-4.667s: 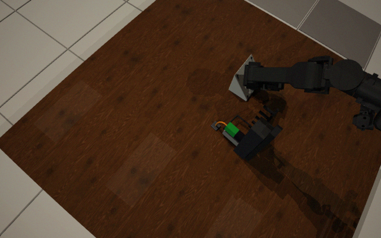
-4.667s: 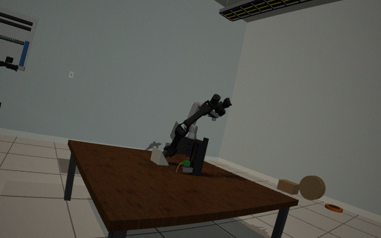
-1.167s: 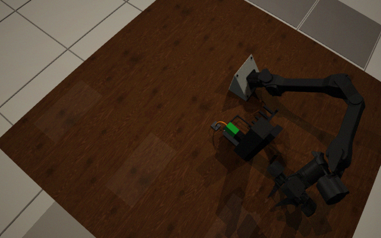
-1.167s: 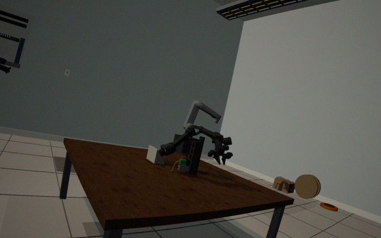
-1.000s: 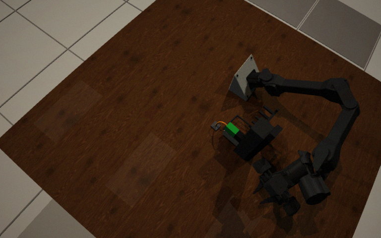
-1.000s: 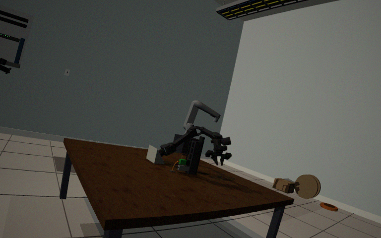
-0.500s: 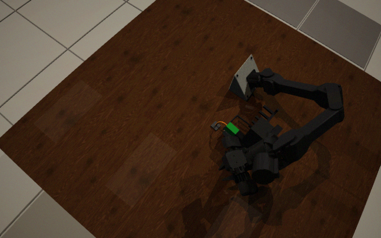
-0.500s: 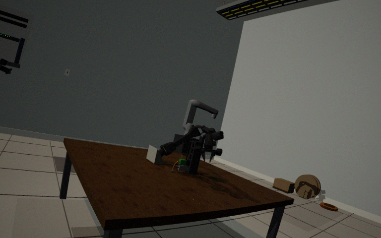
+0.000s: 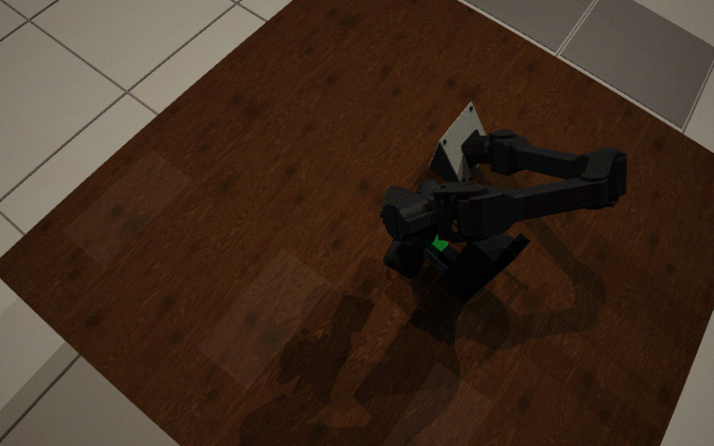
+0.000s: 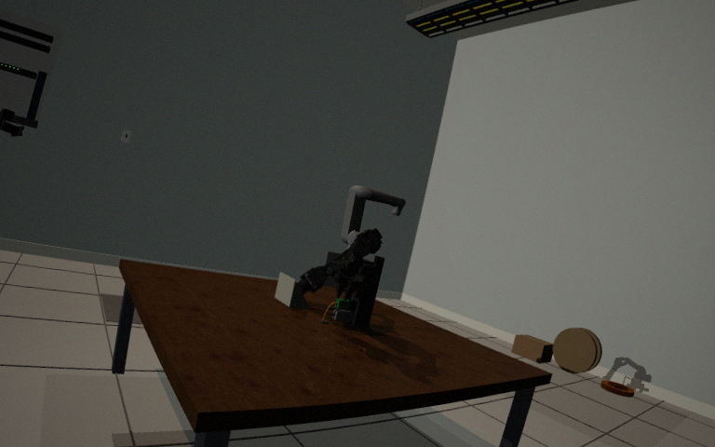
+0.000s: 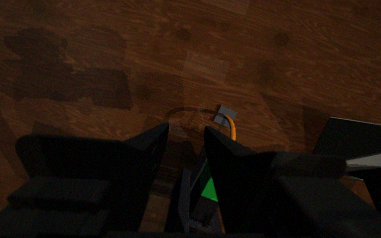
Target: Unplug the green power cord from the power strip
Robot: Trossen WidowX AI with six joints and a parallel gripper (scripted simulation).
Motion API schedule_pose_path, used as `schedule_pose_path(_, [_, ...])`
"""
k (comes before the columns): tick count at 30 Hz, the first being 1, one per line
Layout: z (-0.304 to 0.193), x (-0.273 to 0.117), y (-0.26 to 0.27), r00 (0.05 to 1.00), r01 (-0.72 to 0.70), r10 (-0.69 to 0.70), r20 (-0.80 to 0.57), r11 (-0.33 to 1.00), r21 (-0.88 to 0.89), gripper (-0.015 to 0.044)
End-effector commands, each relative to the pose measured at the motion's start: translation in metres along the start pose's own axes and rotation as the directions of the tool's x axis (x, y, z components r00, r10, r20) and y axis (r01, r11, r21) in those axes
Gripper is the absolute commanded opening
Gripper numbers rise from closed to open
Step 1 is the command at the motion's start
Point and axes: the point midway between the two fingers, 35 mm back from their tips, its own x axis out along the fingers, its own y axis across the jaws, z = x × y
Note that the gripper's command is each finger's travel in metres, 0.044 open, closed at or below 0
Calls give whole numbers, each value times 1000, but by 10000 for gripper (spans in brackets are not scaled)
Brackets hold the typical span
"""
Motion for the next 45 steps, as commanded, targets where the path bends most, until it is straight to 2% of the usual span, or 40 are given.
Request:
schedule_pose_path(1, [-4, 8, -49, 980, 121, -76, -186, 961, 249, 160])
schedule_pose_path(16, [-6, 8, -54, 973, 142, -81, -216, 948, 285, 160])
schedule_pose_path(45, [-43, 1, -43, 973, 143, -81, -218, 948, 285, 160])
